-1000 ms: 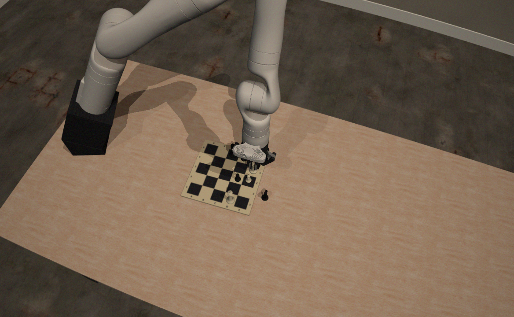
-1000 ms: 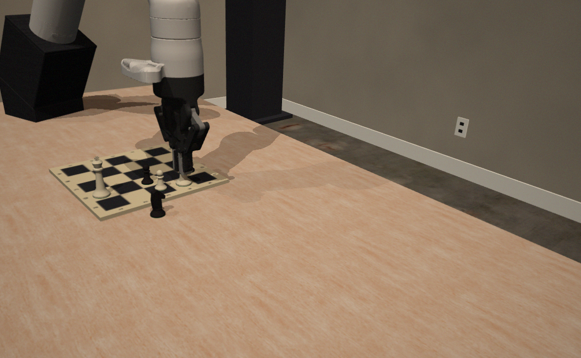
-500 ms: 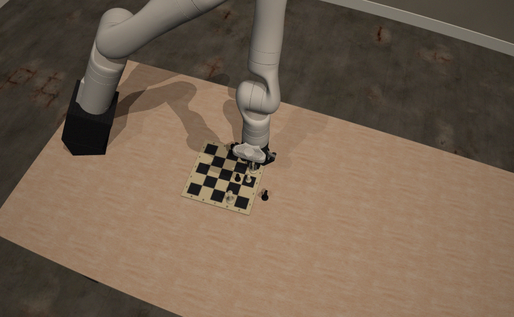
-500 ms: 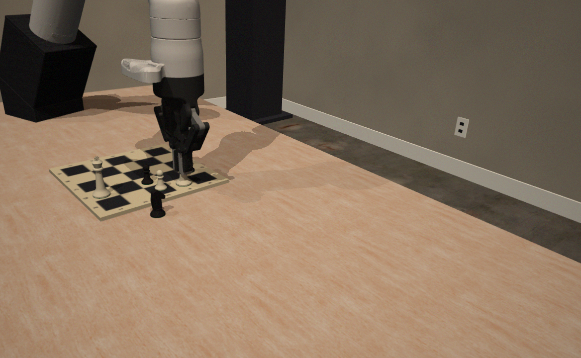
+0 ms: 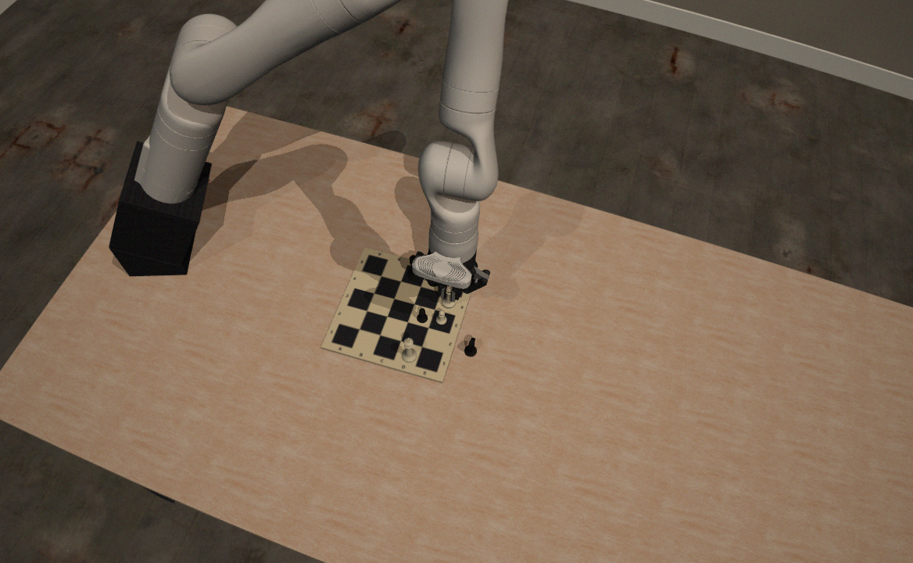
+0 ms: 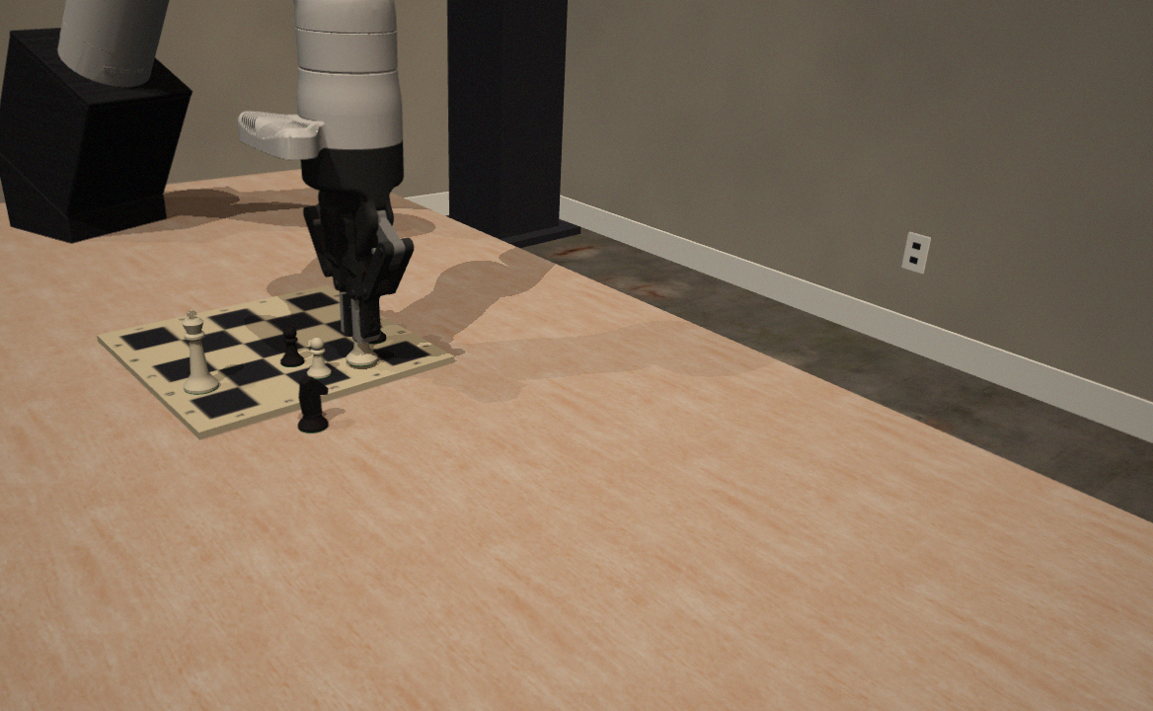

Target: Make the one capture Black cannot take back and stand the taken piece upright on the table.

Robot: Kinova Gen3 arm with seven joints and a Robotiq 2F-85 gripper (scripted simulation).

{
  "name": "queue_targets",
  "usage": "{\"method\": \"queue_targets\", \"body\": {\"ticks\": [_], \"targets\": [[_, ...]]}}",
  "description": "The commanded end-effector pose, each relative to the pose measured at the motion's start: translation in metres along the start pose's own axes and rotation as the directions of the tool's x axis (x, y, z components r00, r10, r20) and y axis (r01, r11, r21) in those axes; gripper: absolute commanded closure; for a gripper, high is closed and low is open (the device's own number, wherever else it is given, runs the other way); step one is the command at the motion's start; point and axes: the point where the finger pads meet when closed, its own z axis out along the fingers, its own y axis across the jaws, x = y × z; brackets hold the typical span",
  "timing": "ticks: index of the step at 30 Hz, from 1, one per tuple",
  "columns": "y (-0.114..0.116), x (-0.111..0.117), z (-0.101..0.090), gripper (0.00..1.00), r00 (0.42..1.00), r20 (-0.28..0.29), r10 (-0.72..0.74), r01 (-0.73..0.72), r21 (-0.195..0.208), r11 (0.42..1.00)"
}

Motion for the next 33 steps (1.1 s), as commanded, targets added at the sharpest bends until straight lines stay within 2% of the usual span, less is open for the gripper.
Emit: {"method": "queue_targets", "body": {"ticks": [1, 7, 19, 21, 33], "targets": [[-0.002, -0.001, -0.006, 1.00, 1.000, 0.002, 0.000, 0.000, 0.006, 1.000], [-0.002, -0.001, -0.014, 1.00, 1.000, 0.002, 0.000, 0.000, 0.006, 1.000], [-0.002, -0.001, -0.053, 1.00, 1.000, 0.002, 0.000, 0.000, 0.006, 1.000], [-0.002, -0.001, -0.053, 1.00, 1.000, 0.002, 0.000, 0.000, 0.006, 1.000], [-0.002, -0.001, -0.086, 1.00, 1.000, 0.002, 0.000, 0.000, 0.006, 1.000]]}}
